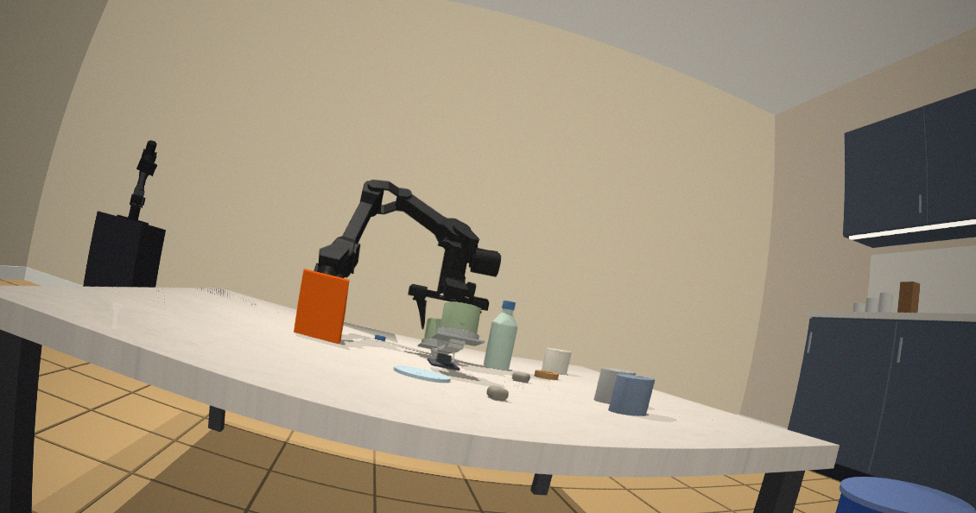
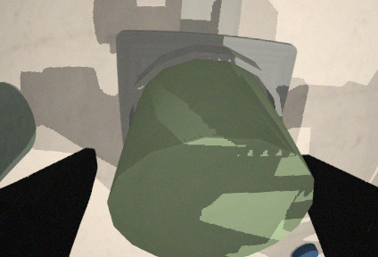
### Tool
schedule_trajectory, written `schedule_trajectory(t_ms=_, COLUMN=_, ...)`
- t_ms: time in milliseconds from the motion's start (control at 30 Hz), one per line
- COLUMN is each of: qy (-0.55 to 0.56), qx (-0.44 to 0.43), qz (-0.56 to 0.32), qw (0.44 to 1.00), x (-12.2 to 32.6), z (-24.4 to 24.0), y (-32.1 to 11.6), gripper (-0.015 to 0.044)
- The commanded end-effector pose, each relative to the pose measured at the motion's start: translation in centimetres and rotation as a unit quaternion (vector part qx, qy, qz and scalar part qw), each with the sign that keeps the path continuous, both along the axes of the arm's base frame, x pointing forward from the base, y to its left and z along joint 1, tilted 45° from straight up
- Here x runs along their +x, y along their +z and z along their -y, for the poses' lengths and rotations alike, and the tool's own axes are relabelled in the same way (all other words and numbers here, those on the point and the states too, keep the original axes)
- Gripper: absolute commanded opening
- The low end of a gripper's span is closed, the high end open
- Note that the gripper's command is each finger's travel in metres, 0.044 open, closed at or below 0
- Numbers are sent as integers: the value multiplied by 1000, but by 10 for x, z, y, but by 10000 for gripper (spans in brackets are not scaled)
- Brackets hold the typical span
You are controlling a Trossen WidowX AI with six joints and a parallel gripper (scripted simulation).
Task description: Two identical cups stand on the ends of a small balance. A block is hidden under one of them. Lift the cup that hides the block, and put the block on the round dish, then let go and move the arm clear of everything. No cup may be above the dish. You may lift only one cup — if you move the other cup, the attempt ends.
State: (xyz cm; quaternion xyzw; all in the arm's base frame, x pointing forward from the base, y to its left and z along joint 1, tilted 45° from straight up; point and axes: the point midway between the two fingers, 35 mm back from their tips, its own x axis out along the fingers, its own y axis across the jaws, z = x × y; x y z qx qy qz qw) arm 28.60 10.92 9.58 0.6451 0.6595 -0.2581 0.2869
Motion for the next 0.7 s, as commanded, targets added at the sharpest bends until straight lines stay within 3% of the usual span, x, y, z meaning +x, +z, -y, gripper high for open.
schedule_trajectory(t_ms=0, qy=-1, qx=2, qz=-4, qw=1000, x=-2, z=-5, y=-5, gripper=440)
schedule_trajectory(t_ms=267, qy=-1, qx=3, qz=-4, qw=1000, x=-3, z=-12, y=-12, gripper=440)
schedule_trajectory(t_ms=367, qy=-1, qx=3, qz=-4, qw=1000, x=-3, z=-12, y=-12, gripper=361)
schedule_trajectory(t_ms=667, qy=-1, qx=3, qz=-4, qw=1000, x=-3, z=-12, y=-12, gripper=282)
